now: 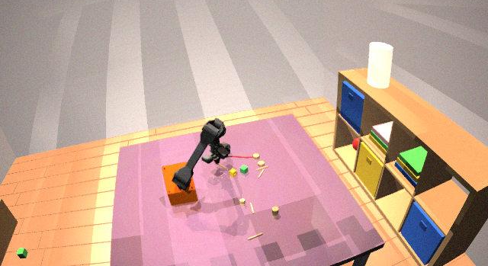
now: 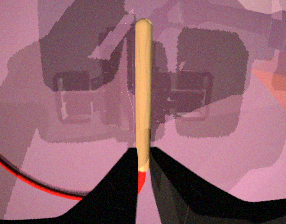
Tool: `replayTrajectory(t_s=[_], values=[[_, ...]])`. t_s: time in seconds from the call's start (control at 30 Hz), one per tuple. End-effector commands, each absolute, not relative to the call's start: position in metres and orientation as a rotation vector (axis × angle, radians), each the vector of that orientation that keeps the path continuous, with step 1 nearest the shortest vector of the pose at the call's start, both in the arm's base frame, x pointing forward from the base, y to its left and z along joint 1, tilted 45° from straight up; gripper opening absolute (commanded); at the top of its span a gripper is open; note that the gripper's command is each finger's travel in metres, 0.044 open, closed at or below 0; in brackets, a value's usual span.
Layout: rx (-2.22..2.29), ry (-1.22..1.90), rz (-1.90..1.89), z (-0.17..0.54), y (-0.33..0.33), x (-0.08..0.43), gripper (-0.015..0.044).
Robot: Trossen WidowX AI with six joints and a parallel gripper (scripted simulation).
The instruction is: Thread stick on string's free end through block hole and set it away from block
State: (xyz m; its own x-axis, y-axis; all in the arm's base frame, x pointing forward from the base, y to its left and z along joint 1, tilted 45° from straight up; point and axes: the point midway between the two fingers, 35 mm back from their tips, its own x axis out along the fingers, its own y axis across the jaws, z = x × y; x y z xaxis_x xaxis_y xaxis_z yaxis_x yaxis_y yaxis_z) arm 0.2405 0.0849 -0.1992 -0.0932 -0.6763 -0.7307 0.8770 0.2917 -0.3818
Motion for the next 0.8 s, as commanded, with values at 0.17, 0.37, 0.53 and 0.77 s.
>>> replayTrajectory(t_s=[0.17, 0.37, 0.53, 0.77], values=[[0.249, 1.018, -1.318, -0.191, 0.075, 0.247, 0.0000], [0.247, 1.016, -1.320, -0.186, 0.069, 0.250, 0.0000], [0.246, 1.015, -1.321, -0.183, 0.064, 0.252, 0.0000], [0.248, 1.018, -1.322, -0.179, 0.060, 0.254, 0.0000]])
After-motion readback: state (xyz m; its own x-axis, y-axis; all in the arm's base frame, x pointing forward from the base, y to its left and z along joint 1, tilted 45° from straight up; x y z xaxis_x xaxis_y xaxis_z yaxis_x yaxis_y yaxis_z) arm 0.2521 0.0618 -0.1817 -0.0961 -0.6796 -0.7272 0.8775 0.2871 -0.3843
